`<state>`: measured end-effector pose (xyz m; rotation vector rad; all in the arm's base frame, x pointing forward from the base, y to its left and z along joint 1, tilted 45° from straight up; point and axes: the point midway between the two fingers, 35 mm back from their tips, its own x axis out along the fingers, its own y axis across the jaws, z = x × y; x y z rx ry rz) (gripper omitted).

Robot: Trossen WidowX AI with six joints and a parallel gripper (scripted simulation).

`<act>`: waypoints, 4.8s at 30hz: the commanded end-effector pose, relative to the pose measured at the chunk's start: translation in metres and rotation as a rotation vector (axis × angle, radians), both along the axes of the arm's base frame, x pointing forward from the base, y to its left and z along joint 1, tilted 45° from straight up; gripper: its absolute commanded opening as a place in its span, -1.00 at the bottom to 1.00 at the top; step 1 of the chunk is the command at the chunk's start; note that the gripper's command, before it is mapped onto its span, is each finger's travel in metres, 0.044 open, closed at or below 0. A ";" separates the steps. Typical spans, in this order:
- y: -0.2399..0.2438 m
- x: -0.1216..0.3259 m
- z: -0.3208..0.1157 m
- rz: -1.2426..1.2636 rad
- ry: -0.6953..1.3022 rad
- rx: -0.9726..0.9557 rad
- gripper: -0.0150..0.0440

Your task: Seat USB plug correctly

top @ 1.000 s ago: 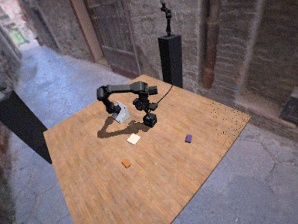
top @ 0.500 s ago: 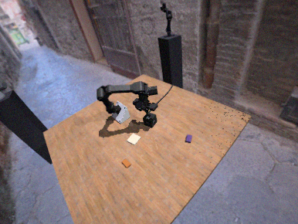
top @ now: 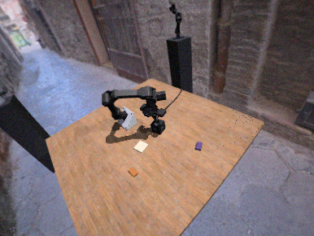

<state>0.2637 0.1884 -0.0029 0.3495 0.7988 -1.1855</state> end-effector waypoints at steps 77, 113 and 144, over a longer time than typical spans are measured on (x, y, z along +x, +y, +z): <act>-0.007 0.001 -0.007 0.007 0.001 -0.002 -0.49; -0.010 0.002 -0.010 0.007 0.001 -0.002 -0.49; -0.012 0.003 -0.012 0.007 0.001 -0.002 -0.49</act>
